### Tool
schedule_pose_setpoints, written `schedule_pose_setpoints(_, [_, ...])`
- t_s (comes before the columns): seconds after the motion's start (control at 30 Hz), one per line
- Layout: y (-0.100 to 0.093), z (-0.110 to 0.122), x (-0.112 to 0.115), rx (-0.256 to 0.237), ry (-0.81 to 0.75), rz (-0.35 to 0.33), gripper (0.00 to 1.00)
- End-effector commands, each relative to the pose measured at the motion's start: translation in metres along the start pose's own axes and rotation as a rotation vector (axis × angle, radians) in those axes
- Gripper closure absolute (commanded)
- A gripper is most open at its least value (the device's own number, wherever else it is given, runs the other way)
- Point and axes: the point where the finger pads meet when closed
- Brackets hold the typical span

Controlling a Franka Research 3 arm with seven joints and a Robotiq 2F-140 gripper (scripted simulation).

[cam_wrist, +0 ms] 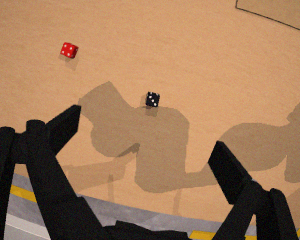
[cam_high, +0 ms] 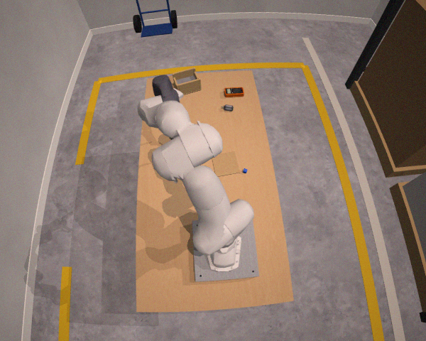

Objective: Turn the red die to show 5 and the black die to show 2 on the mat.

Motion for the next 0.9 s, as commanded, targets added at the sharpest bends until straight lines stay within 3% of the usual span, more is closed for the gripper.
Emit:
schedule_pose_setpoints(0.0, [0.001,-0.003,-0.001,0.004,-0.027,0.008,0.0])
schedule_pose_setpoints(0.1, [0.001,-0.022,0.003,0.003,-0.192,0.013,0.0])
schedule_pose_setpoints(0.87, [0.002,-0.061,0.008,0.004,-0.52,0.019,0.0])
Point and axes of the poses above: the point where the finger pads meet when closed, its own y axis out along the fingers, its own z axis across the jaws, x = y × z, and after that the axes turned 15 degrees about y, right-handed
